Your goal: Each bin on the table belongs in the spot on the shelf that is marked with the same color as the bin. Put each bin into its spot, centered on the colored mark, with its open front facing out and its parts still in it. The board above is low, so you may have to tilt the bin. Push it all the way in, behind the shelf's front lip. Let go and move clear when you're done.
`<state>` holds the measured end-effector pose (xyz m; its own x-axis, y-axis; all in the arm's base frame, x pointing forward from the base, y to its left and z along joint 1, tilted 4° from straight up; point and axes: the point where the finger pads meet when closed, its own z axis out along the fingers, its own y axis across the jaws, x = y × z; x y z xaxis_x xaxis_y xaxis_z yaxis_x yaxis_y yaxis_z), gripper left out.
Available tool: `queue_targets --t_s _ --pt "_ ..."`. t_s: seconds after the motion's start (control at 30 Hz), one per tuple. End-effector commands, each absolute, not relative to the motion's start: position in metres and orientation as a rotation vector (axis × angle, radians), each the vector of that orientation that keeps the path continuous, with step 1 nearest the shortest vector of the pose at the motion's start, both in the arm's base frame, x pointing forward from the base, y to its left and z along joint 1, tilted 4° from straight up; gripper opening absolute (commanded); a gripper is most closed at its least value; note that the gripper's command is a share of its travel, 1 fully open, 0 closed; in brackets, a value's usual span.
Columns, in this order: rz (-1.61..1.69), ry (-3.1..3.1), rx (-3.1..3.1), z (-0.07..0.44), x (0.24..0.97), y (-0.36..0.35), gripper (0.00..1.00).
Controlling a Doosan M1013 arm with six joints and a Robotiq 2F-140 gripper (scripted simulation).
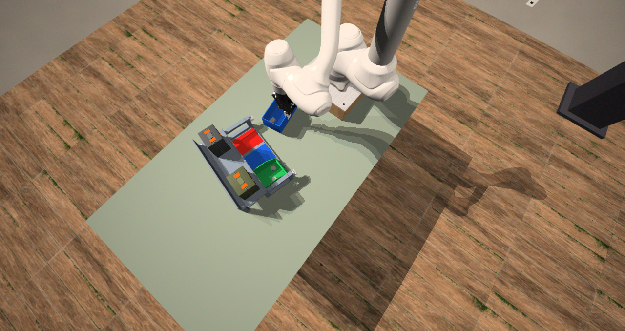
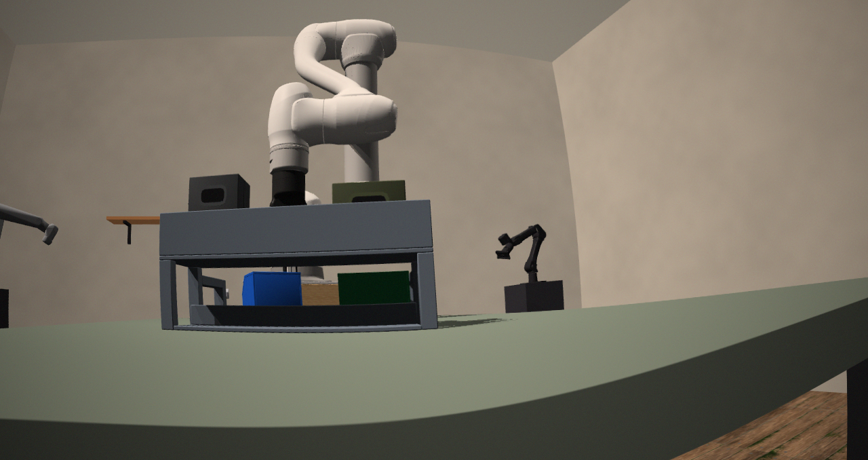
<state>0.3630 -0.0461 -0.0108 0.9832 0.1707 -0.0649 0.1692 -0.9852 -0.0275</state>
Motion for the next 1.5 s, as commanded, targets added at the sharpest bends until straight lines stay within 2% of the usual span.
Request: queue_targets --t_s 0.0,1.47 --pt "0.094 -0.272 -3.107 -0.007 0.368 -0.047 0.10" --pt "0.096 -0.049 -3.123 -0.009 0.387 -0.012 0.10"
